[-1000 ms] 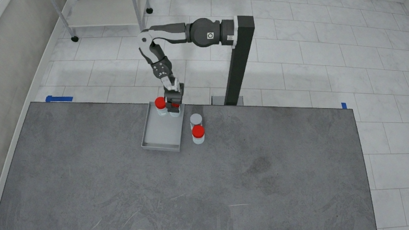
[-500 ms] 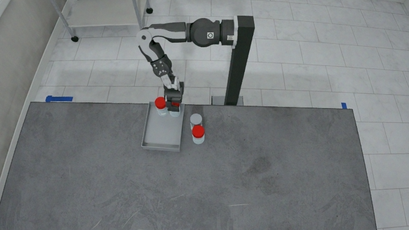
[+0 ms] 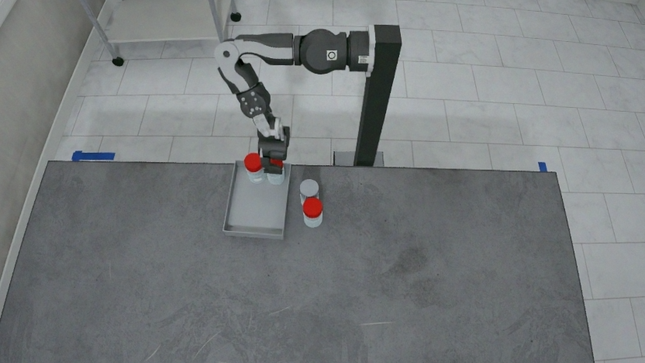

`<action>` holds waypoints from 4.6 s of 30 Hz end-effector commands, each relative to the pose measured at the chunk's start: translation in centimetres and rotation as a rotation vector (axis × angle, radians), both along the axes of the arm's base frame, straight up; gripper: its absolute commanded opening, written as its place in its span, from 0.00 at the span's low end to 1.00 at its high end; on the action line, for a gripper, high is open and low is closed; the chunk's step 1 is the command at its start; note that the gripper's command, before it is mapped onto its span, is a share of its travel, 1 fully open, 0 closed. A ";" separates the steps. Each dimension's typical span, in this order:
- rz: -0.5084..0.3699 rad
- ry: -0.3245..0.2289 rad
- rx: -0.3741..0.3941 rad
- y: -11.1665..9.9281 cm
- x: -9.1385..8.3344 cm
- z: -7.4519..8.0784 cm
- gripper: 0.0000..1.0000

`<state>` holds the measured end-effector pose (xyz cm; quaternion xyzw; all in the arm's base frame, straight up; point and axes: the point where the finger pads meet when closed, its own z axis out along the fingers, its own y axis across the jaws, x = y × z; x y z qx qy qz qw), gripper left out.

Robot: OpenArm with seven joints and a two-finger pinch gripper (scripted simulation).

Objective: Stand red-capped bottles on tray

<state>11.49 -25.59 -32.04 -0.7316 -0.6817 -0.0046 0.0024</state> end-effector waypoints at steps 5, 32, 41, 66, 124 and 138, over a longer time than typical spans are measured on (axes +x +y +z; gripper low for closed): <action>-0.003 0.002 -0.004 -0.1 0.1 2.8 0.52; -0.002 0.006 -0.003 -0.1 0.0 6.3 0.52; -0.005 0.002 -0.007 -0.2 0.1 6.2 0.42; -0.005 0.003 -0.007 -0.2 0.1 6.2 0.42; 0.788 -0.006 -0.007 4.8 7.5 7.8 0.42; 1.086 -0.008 -0.008 7.1 10.0 7.8 0.42</action>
